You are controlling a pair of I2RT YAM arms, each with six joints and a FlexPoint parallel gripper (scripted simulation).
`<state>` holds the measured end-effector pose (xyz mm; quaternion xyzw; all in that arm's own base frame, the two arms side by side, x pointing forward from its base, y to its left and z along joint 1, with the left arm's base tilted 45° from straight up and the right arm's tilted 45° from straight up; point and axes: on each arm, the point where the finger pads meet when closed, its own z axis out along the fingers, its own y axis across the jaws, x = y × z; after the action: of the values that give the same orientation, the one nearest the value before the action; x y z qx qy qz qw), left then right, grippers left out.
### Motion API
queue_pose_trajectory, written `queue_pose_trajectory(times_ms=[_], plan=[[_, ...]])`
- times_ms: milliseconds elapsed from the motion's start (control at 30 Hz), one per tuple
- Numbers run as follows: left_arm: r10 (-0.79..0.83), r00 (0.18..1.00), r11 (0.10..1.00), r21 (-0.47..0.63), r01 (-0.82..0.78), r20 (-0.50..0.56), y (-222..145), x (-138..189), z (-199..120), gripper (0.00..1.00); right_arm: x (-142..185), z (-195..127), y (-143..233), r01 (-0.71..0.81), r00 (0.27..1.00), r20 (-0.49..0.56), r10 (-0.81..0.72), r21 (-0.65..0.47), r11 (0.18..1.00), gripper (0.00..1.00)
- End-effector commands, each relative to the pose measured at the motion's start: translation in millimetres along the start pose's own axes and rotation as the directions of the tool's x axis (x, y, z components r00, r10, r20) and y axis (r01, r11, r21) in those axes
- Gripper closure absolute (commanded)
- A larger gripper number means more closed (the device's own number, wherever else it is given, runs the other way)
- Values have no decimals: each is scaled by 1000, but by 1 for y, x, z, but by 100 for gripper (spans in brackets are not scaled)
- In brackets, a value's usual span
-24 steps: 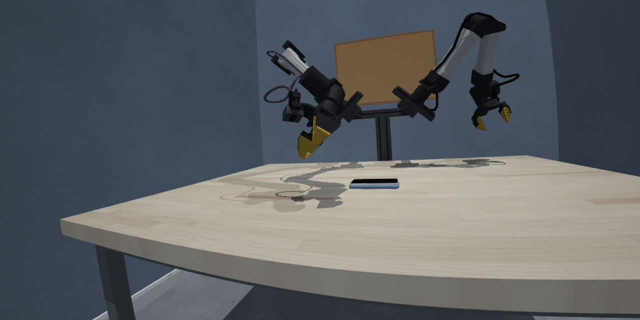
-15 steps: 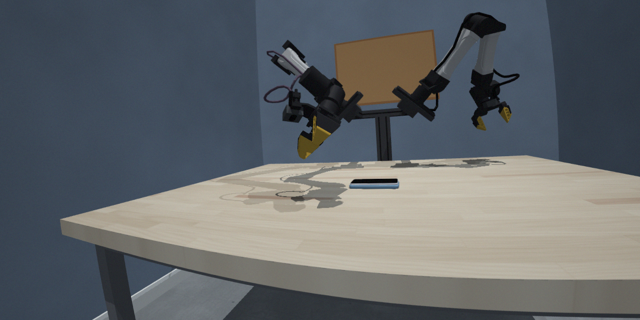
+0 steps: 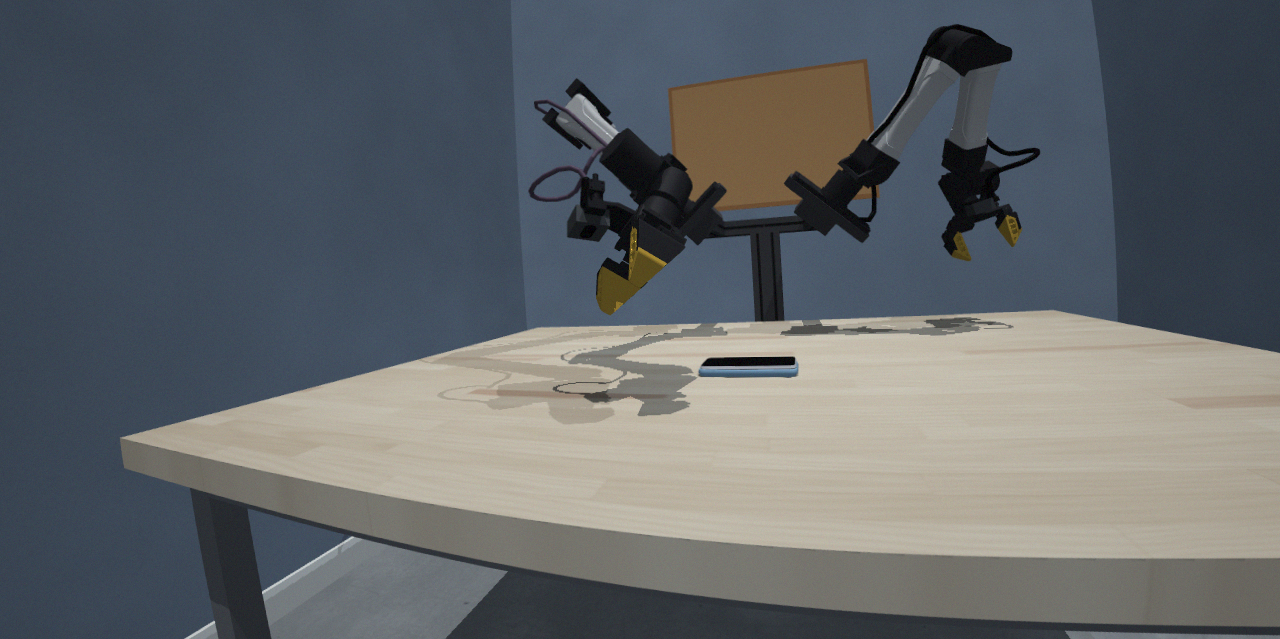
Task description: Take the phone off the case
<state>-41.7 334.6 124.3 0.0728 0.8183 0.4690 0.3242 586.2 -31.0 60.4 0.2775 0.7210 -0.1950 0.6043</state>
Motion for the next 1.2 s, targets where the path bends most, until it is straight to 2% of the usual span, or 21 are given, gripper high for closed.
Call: queue_pose_trajectory(times_ms=[0,100,233,300,467,667,800,867,933,1167], plan=[[-77,997,995,64,77,-4,-12,-3,7,2,-25,-28,38,5,1000,23,-3,-83,997,0],[-130,991,984,123,130,-7,-24,-9,14,2,-11,-49,45,32,999,-27,-35,-93,995,0],[-243,970,934,267,236,-8,-51,-30,26,2,2,-89,62,75,992,-86,-88,-143,987,0],[-243,970,934,267,236,-8,-51,-30,26,2,2,-89,62,75,992,-86,-88,-143,987,0],[-399,917,792,506,341,6,-90,-83,39,2,17,-139,74,134,976,-144,-165,-203,970,0],[-535,845,581,733,354,16,-120,-155,39,2,30,-192,78,196,950,-186,-250,-267,943,0],[-549,836,443,846,297,-6,-140,-195,37,2,39,-225,73,242,927,-208,-311,-302,922,0],[-549,836,443,846,297,-6,-140,-195,37,2,39,-225,73,242,927,-208,-311,-302,922,0],[-522,853,390,889,239,0,-151,-214,41,2,43,-242,70,266,914,-217,-344,-321,909,0],[-313,938,307,951,-47,147,-201,-276,72,2,58,-302,48,362,854,-227,-468,-386,849,0]])
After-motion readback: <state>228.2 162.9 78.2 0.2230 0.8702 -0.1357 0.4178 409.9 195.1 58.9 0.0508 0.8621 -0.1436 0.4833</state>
